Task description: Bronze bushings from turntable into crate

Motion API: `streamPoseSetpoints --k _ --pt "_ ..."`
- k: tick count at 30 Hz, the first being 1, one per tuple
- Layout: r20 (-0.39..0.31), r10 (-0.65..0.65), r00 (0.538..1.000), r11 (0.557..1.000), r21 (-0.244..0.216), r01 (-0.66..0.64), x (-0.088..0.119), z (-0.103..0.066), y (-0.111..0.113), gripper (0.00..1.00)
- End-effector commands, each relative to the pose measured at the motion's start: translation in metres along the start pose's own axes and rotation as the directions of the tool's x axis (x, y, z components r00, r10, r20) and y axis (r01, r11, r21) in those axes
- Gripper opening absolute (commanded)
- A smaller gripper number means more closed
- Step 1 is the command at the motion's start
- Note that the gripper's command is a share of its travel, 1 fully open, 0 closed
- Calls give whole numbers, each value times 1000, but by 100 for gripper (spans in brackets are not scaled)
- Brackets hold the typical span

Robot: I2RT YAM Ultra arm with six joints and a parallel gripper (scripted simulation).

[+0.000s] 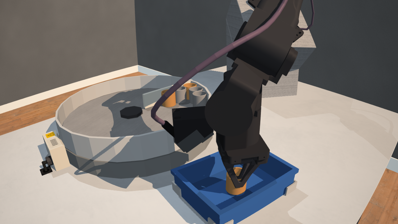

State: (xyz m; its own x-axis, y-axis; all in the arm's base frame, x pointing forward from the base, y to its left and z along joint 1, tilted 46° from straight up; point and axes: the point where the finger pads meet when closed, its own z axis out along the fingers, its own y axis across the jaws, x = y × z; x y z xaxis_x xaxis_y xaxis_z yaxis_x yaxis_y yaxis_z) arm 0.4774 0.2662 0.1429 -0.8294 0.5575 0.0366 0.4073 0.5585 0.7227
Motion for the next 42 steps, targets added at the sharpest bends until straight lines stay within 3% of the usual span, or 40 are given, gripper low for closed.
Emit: streamPoseSetpoints --k 1,42 --pt "17 12 1000 1000 6 -12 -6 4 -5 0" --pt "10 14 1000 1000 16 -14 -2 6 -9 0"
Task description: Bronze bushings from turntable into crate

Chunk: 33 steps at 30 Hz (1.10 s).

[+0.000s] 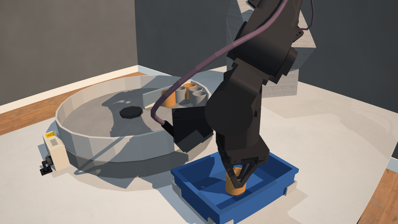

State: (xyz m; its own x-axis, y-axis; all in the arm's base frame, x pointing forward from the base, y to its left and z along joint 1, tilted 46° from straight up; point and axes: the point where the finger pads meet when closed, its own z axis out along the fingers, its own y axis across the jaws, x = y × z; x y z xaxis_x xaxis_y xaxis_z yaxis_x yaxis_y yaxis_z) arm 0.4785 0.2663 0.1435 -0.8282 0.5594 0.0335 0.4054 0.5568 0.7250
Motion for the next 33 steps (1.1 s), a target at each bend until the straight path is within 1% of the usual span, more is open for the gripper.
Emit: streamPoseSetpoints --k 1,17,18,21,33 --pt "7 14 1000 1000 20 -14 -1 6 -10 0" --pt "15 13 1000 1000 10 -13 -3 3 -10 0" --pt "22 4 1000 1000 -6 -4 -5 0 -2 0" --pt "16 11 1000 1000 7 -11 -3 3 -9 0" --pt "16 11 1000 1000 7 -11 -3 3 -9 0"
